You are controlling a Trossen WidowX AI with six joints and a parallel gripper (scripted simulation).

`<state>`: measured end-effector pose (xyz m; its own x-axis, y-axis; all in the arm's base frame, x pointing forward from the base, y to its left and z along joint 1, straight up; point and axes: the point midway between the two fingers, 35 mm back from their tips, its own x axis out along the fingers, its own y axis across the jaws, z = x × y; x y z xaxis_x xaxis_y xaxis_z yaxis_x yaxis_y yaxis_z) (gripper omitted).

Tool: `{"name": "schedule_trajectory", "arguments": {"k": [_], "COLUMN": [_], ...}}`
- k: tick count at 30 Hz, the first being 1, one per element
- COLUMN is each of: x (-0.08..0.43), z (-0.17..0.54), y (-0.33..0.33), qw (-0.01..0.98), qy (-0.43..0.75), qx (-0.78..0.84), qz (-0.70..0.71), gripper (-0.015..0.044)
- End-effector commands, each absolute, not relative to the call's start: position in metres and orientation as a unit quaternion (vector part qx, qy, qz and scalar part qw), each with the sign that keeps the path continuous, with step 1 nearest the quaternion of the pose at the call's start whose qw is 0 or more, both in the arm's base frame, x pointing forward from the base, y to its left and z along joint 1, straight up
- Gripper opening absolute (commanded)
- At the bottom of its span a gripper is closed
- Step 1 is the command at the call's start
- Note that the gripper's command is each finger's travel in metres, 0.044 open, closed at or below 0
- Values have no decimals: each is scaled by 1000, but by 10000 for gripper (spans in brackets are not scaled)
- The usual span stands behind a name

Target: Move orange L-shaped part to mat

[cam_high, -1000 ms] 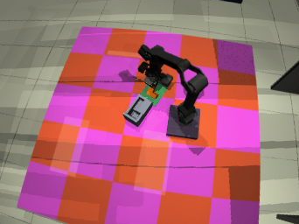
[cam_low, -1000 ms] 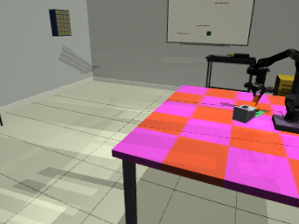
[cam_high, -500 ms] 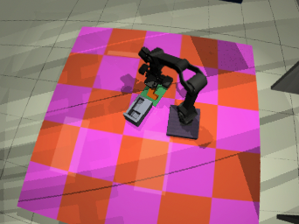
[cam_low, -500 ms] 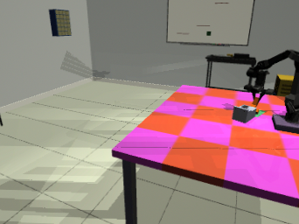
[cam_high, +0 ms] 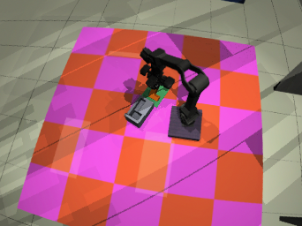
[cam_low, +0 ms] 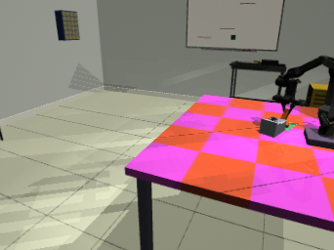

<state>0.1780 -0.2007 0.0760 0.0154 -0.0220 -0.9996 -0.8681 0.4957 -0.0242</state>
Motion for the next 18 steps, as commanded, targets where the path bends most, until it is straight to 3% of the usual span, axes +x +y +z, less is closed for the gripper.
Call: {"name": "schedule_trajectory", "arguments": {"k": [1, 9, 14, 18], "x": [178, 178, 180, 177], "z": [76, 78, 115, 159], "y": [-201, -201, -203, -200], "qw": [612, 612, 612, 612], "qy": [611, 611, 610, 610], "qx": [-364, -364, -365, -366], "qz": [345, 345, 346, 347], "gripper": [53, 263, 394, 400]}}
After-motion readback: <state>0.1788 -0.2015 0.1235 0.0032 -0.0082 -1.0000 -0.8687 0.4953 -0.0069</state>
